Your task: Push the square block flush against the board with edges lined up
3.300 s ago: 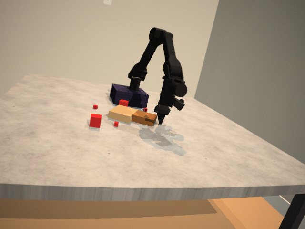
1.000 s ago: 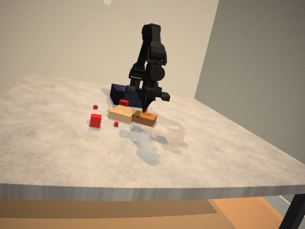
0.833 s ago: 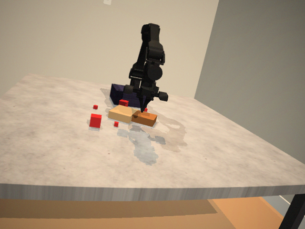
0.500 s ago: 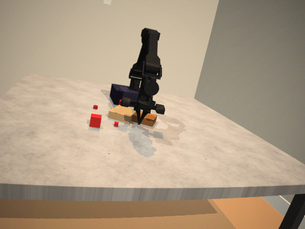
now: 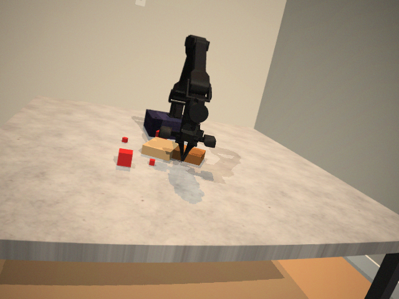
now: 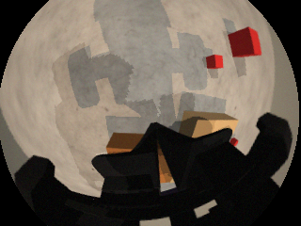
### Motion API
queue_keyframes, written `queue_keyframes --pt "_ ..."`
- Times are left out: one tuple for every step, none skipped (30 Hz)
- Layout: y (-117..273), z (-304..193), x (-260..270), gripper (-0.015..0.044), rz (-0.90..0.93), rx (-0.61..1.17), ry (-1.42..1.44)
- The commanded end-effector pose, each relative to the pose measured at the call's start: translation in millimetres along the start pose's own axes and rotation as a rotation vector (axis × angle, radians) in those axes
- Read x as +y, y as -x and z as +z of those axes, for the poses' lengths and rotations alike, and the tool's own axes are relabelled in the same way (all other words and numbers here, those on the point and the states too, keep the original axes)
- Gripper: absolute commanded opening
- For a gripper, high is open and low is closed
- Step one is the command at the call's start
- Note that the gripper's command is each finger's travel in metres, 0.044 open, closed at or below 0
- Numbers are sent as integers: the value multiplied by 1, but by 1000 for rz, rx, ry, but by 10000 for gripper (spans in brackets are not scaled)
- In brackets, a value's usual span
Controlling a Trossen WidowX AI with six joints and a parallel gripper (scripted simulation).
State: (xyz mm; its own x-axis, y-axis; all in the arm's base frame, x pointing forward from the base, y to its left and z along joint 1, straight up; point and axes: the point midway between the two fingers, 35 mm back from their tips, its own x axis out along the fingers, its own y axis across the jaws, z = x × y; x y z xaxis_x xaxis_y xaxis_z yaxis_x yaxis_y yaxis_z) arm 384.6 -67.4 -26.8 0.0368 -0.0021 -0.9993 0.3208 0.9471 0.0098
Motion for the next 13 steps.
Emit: queue_keyframes --pt "0 -6 -1 0 -5 2 -6" --pt "0 -7 -1 0 -5 2 -6" --pt "0 -9 -1 0 -5 2 -6" --pt "0 -10 -1 0 -5 2 -6" --pt "0 -11 -1 0 -5 2 -6" --pt "0 -11 -1 0 -5 2 -6" --pt "0 -10 -1 0 -5 2 -6" --pt "0 -10 -1 0 -5 2 -6" --pt "0 -9 -1 0 -5 2 -6" --pt "0 -7 0 0 -4 2 -6" --pt "0 -6 0 0 -4 2 -6" --pt "0 -4 0 0 -4 2 -6" --pt "0 -2 0 0 -4 1 -6"
